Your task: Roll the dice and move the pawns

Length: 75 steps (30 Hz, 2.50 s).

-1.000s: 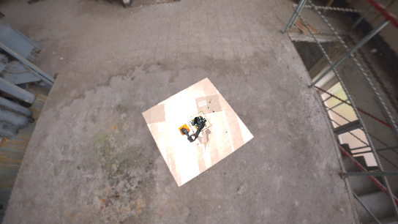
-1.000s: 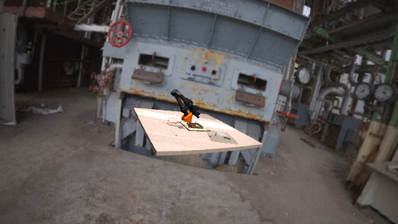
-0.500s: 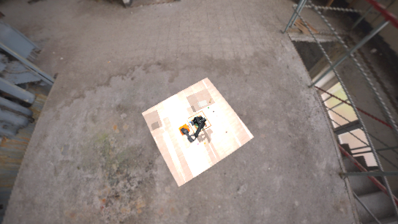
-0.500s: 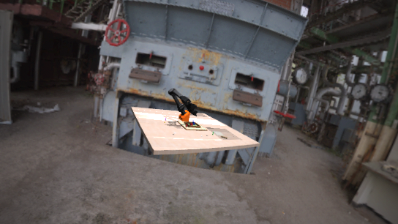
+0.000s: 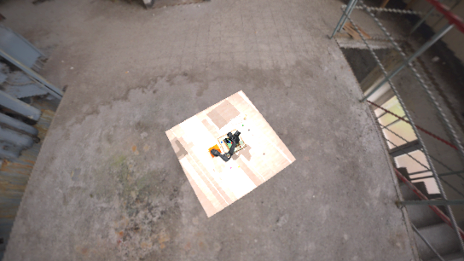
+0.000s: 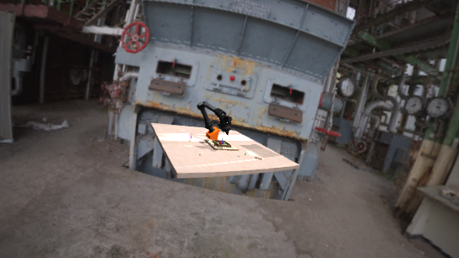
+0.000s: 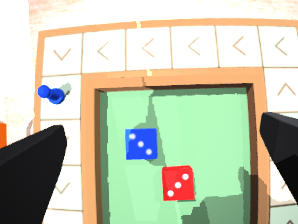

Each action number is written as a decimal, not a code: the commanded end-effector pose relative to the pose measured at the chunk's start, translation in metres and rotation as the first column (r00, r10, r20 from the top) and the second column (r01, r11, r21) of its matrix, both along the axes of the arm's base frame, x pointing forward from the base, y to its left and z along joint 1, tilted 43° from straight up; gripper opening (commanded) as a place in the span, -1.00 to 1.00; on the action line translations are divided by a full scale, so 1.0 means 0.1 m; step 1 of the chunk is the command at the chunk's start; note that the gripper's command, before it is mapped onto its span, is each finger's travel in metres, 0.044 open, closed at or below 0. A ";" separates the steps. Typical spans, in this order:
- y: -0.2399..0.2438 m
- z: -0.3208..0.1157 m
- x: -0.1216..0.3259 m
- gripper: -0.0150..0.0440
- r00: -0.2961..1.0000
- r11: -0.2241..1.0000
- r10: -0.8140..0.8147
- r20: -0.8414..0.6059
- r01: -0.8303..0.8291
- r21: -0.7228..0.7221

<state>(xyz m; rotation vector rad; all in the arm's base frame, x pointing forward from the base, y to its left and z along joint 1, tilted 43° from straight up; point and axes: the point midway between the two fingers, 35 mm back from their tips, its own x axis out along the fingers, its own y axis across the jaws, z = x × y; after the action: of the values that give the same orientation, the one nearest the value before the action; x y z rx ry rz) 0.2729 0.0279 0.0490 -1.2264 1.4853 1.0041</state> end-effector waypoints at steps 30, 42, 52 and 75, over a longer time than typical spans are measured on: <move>-1.24 0.46 0.57 0.19 -0.305 -0.107 -0.651 0.695 0.944 0.313; -1.34 0.52 0.52 0.19 -0.433 -0.198 -0.598 0.674 0.895 0.399; -1.34 0.52 0.52 0.19 -0.433 -0.198 -0.598 0.674 0.895 0.399; -1.60 0.24 0.49 0.19 -0.435 -0.199 -0.597 0.674 0.895 0.400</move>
<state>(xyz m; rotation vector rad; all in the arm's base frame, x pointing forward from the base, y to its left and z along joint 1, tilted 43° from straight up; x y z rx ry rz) 0.3227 -0.1278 0.0786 -0.0869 1.2752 -1.0254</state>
